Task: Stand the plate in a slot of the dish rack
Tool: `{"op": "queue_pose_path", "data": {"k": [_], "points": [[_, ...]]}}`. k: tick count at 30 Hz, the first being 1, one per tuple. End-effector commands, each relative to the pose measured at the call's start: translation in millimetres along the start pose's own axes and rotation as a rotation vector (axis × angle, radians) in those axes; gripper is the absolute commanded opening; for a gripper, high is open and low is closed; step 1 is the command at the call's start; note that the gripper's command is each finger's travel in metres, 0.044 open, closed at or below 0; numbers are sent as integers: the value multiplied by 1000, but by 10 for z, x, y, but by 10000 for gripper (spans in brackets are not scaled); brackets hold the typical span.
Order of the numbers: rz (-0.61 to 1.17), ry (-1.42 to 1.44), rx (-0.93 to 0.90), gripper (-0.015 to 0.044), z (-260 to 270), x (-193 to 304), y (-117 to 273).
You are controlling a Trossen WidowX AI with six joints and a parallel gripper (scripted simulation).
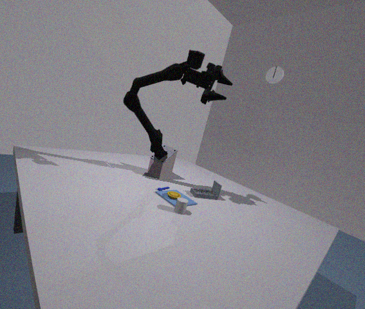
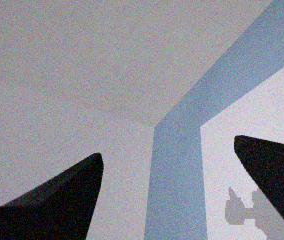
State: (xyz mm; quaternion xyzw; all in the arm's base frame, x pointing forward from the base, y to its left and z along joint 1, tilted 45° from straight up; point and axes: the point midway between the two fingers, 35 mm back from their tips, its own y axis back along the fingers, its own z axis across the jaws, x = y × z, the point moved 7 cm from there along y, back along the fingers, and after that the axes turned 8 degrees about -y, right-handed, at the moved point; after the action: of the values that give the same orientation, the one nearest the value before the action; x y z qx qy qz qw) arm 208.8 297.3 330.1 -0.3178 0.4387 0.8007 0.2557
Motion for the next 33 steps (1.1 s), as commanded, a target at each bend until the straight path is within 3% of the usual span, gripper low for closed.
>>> {"op": "queue_pose_path", "data": {"k": [1, 17, 33], "points": [[16, 41, 168, 400, -390, 3, -257], [153, 170, 672, 400, -1745, 17, -692], [483, 263, 1101, 400, -3116, 267, -595]]}}
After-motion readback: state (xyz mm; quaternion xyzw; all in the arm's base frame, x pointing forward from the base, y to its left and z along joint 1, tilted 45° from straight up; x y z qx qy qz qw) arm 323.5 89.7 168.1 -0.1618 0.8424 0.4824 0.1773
